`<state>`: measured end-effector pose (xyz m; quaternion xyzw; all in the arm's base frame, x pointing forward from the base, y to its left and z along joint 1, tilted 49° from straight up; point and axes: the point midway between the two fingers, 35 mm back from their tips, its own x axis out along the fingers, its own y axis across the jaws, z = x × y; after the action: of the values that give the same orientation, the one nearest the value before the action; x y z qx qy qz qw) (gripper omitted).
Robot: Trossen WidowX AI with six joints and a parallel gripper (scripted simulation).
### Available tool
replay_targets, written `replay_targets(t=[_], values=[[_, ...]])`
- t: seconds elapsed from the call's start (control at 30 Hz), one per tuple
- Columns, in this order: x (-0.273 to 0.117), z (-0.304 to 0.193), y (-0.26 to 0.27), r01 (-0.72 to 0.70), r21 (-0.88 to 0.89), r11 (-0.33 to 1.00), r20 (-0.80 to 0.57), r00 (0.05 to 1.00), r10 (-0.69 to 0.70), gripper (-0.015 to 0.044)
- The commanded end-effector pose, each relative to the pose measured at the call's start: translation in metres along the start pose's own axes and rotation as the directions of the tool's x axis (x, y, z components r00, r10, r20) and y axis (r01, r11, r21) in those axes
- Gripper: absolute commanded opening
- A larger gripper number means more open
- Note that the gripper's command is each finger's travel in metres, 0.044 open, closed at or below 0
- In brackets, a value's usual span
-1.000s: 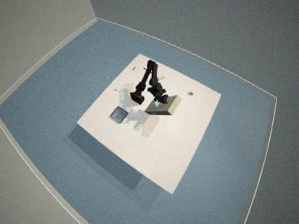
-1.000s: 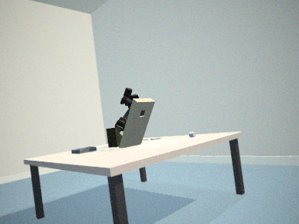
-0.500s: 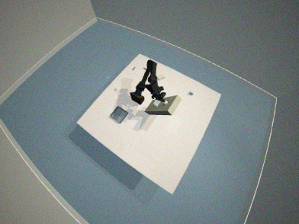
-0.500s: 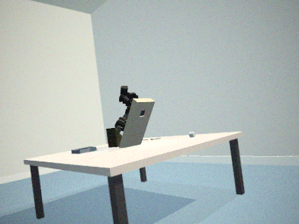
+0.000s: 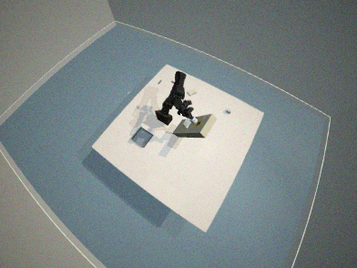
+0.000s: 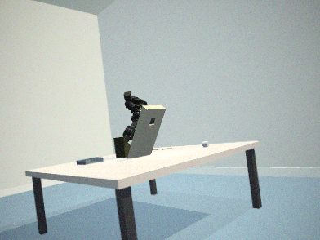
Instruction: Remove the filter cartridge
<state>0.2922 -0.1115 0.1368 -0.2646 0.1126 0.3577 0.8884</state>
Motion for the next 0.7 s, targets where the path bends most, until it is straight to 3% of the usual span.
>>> replay_targets(t=[0.0, 0.6, 0.67], values=[[0.0, -0.001, 0.01, 0.004, -0.006, 1.0, 0.004, 1.0, -0.004, 0.0], [0.008, -0.012, 0.068, 0.004, -0.006, 1.0, 0.004, 1.0, -0.004, 0.0], [0.008, -0.012, 0.063, -0.004, 0.008, 1.0, 0.0, 1.0, 0.004, 0.0053]])
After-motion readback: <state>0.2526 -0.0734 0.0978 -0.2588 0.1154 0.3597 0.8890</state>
